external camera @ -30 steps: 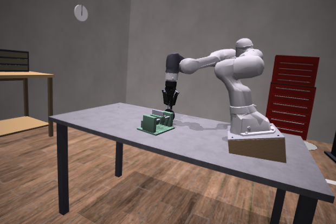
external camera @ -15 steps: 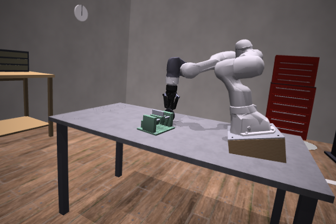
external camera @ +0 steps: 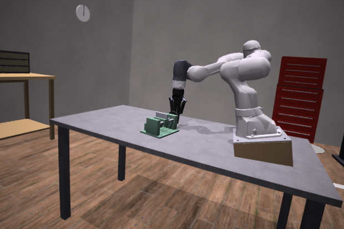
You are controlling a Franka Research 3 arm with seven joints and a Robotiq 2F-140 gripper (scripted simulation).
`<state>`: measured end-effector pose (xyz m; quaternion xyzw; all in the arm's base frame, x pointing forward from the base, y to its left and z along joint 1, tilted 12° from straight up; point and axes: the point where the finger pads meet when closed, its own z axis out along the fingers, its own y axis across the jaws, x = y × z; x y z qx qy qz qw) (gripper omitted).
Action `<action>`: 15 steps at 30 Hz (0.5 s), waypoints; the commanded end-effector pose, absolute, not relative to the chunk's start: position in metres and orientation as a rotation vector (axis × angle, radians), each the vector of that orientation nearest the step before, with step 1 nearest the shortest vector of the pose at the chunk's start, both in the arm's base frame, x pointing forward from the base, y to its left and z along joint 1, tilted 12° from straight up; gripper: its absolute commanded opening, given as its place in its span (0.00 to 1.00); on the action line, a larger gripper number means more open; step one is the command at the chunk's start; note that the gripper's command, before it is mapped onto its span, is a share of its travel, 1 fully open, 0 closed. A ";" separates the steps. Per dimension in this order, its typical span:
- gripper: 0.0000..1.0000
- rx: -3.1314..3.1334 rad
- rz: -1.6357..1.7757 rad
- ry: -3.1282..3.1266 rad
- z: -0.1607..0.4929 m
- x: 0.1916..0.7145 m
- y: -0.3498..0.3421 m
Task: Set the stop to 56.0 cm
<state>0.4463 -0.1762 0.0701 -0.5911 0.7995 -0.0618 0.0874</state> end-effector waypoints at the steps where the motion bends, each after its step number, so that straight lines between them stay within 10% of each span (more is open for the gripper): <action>1: 0.04 -1.756 -0.181 2.385 0.069 0.440 -0.174; 15: 0.04 -1.756 -0.181 2.385 0.073 0.426 -0.170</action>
